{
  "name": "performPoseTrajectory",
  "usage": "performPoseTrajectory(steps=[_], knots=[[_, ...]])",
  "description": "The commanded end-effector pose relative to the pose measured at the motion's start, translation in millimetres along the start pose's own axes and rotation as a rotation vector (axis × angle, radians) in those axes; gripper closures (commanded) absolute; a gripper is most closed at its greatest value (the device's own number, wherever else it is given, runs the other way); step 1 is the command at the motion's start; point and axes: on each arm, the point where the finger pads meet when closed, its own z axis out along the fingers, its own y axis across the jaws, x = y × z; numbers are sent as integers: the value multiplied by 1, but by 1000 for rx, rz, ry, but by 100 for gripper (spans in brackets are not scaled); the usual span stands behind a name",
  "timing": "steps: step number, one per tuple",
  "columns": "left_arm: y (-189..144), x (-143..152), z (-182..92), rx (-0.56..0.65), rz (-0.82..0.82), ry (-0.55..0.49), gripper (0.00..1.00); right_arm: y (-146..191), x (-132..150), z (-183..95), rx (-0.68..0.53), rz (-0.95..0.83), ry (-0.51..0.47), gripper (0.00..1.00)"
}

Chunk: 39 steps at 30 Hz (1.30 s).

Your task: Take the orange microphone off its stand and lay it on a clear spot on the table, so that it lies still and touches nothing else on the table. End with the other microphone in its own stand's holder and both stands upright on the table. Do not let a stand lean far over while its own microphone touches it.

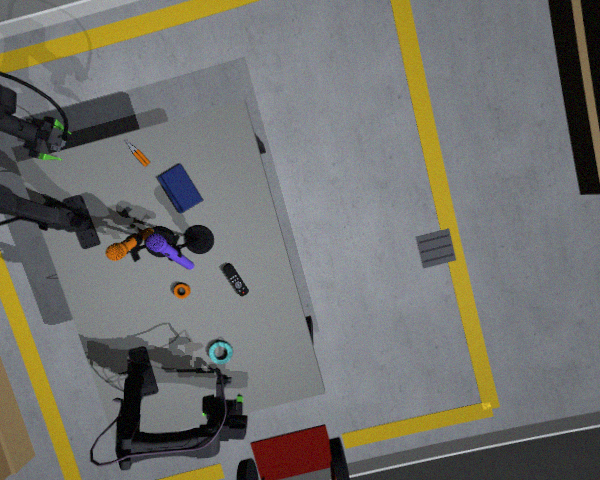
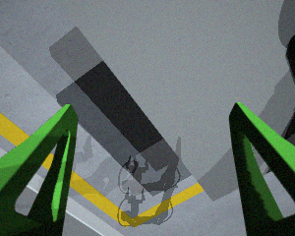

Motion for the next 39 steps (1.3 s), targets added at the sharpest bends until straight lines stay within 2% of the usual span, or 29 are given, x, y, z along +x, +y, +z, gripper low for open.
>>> performPoseTrajectory(steps=[1,18,26,32,34,38,39], knots=[[1,-2,-4,-14,6,3,0,-2,0,-6,20,0,0,0],[1,-5,-7,-24,9,-5,0,-2,0,-11,31,1,-4,0],[28,-23,-4,-156,-42,106,0,-24,-14,-31,225,161,-26,0],[63,-63,-7,-365,-95,161,0,-47,-26,-61,450,370,-89,0],[63,-63,-7,-365,-95,161,0,-47,-26,-61,450,370,-89,0],[85,-110,-13,-553,-140,127,0,-60,-38,-92,626,541,-200,0],[74,-86,-3,-472,-146,177,0,-52,-33,-64,529,496,-139,0]])
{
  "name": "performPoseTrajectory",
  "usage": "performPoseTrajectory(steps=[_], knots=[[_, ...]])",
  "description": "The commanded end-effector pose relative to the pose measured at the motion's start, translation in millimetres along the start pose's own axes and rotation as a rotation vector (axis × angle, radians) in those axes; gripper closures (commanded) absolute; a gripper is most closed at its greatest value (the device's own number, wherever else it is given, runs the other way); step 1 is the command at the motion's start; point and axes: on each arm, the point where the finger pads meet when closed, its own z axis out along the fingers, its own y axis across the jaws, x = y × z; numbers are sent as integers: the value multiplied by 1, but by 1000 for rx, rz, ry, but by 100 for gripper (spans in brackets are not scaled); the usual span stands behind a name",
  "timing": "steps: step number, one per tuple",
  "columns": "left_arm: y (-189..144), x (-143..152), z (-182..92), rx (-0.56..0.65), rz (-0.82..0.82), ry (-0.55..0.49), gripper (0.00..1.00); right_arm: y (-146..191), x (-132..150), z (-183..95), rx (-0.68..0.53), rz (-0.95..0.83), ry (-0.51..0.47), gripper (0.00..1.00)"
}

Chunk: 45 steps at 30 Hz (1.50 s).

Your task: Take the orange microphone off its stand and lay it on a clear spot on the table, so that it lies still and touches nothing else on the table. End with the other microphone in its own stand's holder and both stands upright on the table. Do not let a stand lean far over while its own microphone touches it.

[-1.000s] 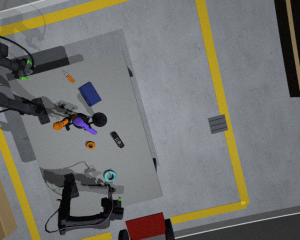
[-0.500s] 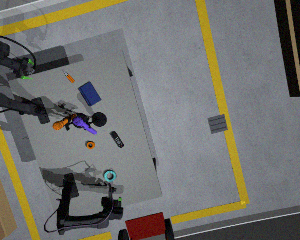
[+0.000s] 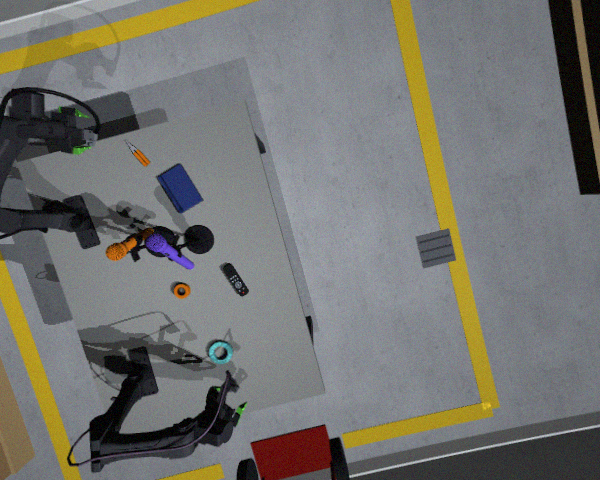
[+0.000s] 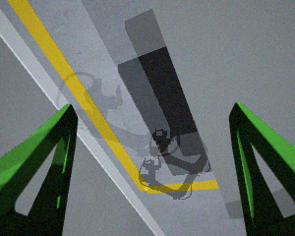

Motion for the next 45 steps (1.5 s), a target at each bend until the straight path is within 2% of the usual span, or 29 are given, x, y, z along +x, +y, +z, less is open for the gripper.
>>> performPoseTrajectory(steps=[1,5,10,12,16,17,18,19,24,27,29,33,34,35,36,40,43,45], knots=[[10,-17,-7,-122,-44,15,0,-12,-12,-14,128,85,-47,0],[22,-52,-16,-241,-81,-37,0,-22,-28,-33,223,194,-134,0],[30,-110,-36,-403,-162,-176,0,-36,-50,-65,353,375,-298,0],[30,-110,-36,-403,-162,-176,0,-36,-50,-65,353,375,-298,0],[23,-157,-55,-480,-217,-321,0,-40,-64,-90,422,497,-431,0],[19,-142,-42,-446,-204,-256,0,-32,-59,-73,382,464,-374,0],[14,-157,-52,-456,-170,-304,0,-34,-63,-89,410,460,-410,0],[13,-163,-55,-464,-177,-325,0,-34,-65,-92,418,475,-428,0],[2,-216,-92,-531,-266,-552,0,-42,-80,-132,491,623,-624,0],[-12,-242,-111,-536,-329,-686,0,-41,-87,-153,509,709,-738,0],[-12,-242,-111,-536,-329,-686,0,-41,-87,-153,509,709,-738,0],[-37,-274,-142,-502,-390,-876,0,-37,-94,-183,521,798,-894,0],[-37,-267,-125,-497,-379,-811,0,-34,-93,-161,495,784,-832,0],[-44,-276,-141,-493,-360,-867,0,-33,-94,-179,515,781,-877,0],[-49,-280,-146,-485,-369,-896,0,-32,-94,-183,515,794,-900,0],[-74,-306,-190,-411,-453,-1124,0,-30,-99,-222,514,889,-1091,0],[-92,-314,-201,-344,-503,-1207,0,-24,-100,-232,488,937,-1169,0],[-97,-316,-205,-328,-506,-1228,0,-22,-100,-235,484,944,-1187,0]])
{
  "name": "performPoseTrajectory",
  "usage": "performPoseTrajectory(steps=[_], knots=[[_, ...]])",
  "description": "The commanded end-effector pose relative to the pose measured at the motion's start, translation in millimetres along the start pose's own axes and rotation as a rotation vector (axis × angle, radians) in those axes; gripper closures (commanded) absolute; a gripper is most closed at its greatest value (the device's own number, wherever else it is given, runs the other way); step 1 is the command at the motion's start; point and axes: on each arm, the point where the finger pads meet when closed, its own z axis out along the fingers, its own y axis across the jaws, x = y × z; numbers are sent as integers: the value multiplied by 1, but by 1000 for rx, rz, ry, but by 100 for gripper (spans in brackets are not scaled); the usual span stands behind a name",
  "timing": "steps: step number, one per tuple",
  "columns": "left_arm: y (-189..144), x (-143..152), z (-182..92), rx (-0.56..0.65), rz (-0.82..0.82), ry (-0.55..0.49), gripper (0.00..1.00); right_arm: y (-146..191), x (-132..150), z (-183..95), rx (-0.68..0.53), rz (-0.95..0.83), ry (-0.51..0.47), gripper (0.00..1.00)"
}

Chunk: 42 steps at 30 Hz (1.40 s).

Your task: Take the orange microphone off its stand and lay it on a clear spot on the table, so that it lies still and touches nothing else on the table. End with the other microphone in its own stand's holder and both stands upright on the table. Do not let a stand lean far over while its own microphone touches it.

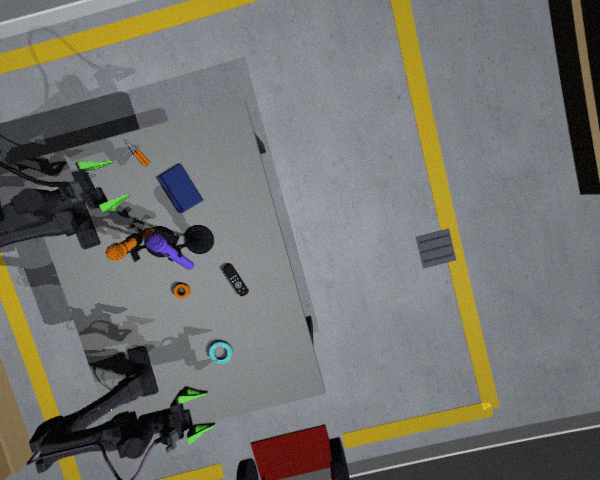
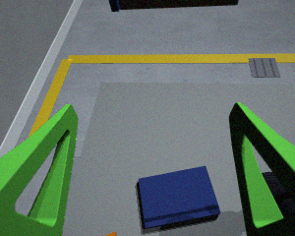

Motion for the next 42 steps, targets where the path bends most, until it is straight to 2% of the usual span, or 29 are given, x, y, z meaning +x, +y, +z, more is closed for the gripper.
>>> performPoseTrajectory(steps=[1,5,6,8,9,11,12,19,22,23,41,42], knots=[[-3,-23,-5,-35,-109,-117,0,6,-25,-7,-8,91,-119,0],[-17,-30,-12,4,-134,-148,0,9,-28,-13,-19,107,-139,0],[-20,-43,-16,20,-129,-175,0,9,-35,-17,-20,104,-156,0],[-20,-41,-17,19,-99,-163,0,6,-39,-19,-11,81,-157,0],[-21,-62,-24,30,-70,-211,0,-1,-57,-26,6,61,-196,0],[-16,-61,-23,14,-70,-207,0,0,-55,-24,2,61,-191,0],[-15,-61,-23,13,-70,-207,28,0,-55,-24,1,61,-191,0],[-17,-52,-18,18,-73,-183,28,3,-45,-20,-6,60,-161,0],[-16,-58,-19,18,-71,-196,28,3,-50,-22,-6,61,-171,0],[-16,-58,-19,18,-72,-196,28,3,-50,-22,-6,61,-171,28],[-16,-58,-19,18,-72,-197,28,3,-50,-22,-6,62,-171,28],[-16,-58,-19,18,-72,-197,28,23,-9,-1,-60,55,-82,28]])
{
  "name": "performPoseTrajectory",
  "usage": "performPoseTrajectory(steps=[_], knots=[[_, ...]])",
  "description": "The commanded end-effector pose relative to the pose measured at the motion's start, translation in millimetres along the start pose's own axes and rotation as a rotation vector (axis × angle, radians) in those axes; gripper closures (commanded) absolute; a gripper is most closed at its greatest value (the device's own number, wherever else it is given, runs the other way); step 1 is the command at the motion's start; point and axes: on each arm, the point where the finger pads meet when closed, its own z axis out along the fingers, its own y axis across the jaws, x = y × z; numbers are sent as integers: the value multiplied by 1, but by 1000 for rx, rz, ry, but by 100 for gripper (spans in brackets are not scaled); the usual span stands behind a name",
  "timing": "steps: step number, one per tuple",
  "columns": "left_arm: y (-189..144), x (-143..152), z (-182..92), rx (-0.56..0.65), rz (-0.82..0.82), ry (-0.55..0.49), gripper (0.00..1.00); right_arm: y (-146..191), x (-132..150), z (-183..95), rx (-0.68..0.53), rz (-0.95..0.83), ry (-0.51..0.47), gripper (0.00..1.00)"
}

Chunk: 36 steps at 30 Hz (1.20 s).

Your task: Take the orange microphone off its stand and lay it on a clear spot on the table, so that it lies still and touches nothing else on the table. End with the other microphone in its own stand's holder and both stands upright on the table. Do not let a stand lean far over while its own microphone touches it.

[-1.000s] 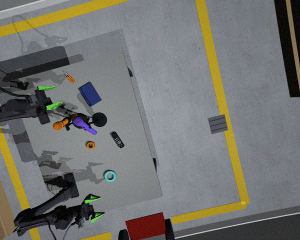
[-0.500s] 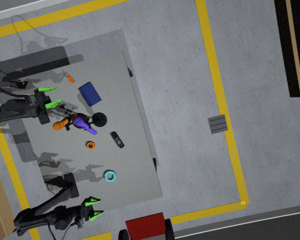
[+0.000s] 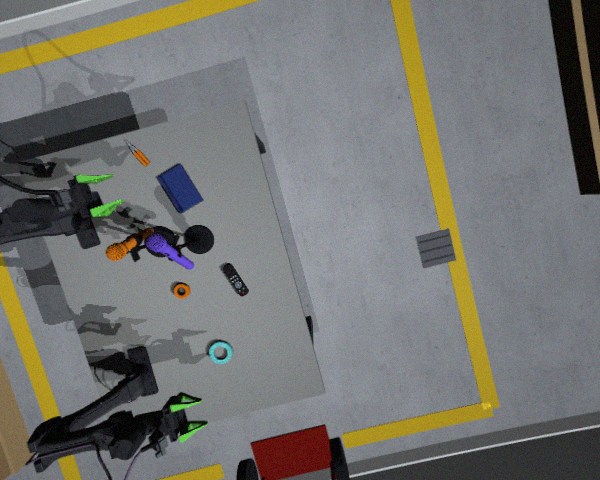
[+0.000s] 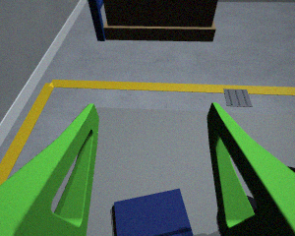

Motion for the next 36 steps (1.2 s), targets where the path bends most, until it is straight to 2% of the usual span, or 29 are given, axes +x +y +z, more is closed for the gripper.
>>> performPoseTrajectory(steps=[1,5,7,8,10,11,14,17,25,27,28,29,31,36], knots=[[5,-30,-6,-17,7,-70,28,18,15,11,-38,-7,17,28],[5,-30,-6,-17,7,-70,28,63,21,23,-118,7,-21,28],[5,-30,-6,-17,7,-70,28,86,11,24,-154,23,-71,28],[5,-30,-6,-17,7,-70,28,101,22,25,-180,16,-59,28],[5,-30,-6,-17,7,-70,28,101,22,25,-180,16,-59,28],[5,-30,-6,-17,7,-70,28,96,-12,19,-170,39,-133,28],[5,-30,-6,-17,7,-70,28,149,56,26,-277,4,-4,28],[5,-30,-6,-17,7,-70,28,185,55,19,-333,22,-44,28],[5,-30,-6,-17,7,-70,28,288,94,-23,-525,35,-34,28],[5,-30,-6,-17,7,-70,28,288,94,-23,-525,35,-34,28],[5,-30,-6,-17,7,-70,28,286,70,-22,-517,74,-84,28],[5,-30,-6,-17,7,-70,28,304,98,-31,-560,39,-31,28],[5,-30,-6,-17,7,-70,28,329,125,-51,-618,16,3,28],[5,-30,-6,-17,7,-70,28,376,138,-97,-721,45,-17,28]])
